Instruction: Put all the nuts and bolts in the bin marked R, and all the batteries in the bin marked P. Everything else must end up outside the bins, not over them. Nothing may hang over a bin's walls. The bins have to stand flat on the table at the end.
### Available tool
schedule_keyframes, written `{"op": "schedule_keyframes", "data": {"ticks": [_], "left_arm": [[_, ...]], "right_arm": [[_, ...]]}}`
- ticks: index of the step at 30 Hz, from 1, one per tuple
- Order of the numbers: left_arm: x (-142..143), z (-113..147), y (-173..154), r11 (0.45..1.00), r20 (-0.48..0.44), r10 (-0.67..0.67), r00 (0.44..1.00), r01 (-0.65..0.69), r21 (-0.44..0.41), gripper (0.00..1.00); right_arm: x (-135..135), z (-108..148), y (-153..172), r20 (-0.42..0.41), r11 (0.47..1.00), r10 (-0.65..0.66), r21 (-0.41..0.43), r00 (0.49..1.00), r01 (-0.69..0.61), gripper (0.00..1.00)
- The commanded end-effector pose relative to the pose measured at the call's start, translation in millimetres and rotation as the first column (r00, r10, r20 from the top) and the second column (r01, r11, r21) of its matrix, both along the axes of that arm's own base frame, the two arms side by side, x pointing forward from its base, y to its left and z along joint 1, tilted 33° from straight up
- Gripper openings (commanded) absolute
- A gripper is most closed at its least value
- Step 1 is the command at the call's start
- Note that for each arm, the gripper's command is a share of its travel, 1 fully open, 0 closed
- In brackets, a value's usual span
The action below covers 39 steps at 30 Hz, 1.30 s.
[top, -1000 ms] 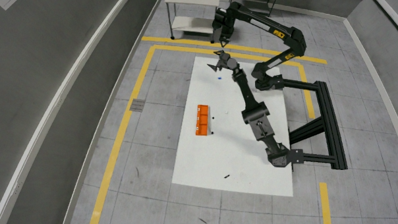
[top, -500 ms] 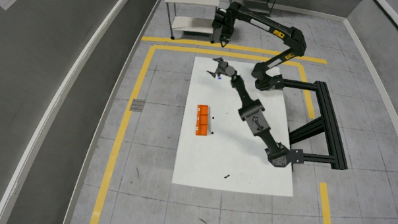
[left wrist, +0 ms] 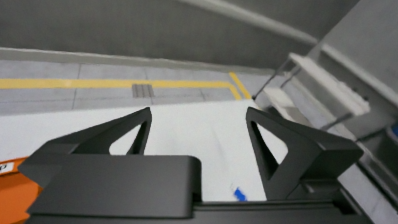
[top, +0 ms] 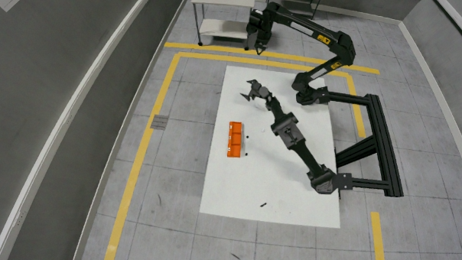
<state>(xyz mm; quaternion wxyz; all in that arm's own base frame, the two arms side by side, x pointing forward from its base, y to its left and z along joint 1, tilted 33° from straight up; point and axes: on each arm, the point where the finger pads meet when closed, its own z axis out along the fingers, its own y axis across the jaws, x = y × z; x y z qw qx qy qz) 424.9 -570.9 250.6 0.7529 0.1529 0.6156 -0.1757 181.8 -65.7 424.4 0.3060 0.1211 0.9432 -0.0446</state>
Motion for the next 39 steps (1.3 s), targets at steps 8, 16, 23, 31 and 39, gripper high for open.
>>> {"op": "schedule_keyframes", "data": {"ticks": [8,16,23,31,39], "left_arm": [[7,50,34,1.0,-0.146,-0.002,0.989,0.001,-0.005,1.0],[0,40,88,0.995,-0.373,0.056,0.926,-0.021,0.096,1.0],[-11,31,122,0.99,-0.46,0.097,0.883,-0.036,0.138,1.0],[-31,30,174,0.976,-0.598,0.186,0.78,-0.077,0.203,1.0],[-53,9,219,0.958,-0.667,0.259,0.698,-0.098,0.27,1.0]], "right_arm": [[0,21,3,0.035,1.0,0.011,-0.016,0.999,-0.01,1.0],[0,21,3,0.035,1.0,0.011,-0.016,0.999,-0.01,1.0],[0,21,3,0.035,1.0,0.011,-0.016,0.999,-0.01,1.0],[0,21,3,0.035,1.0,0.011,-0.016,0.999,-0.01,1.0],[0,21,3,0.035,1.0,0.011,-0.016,0.999,-0.01,1.0]]}}
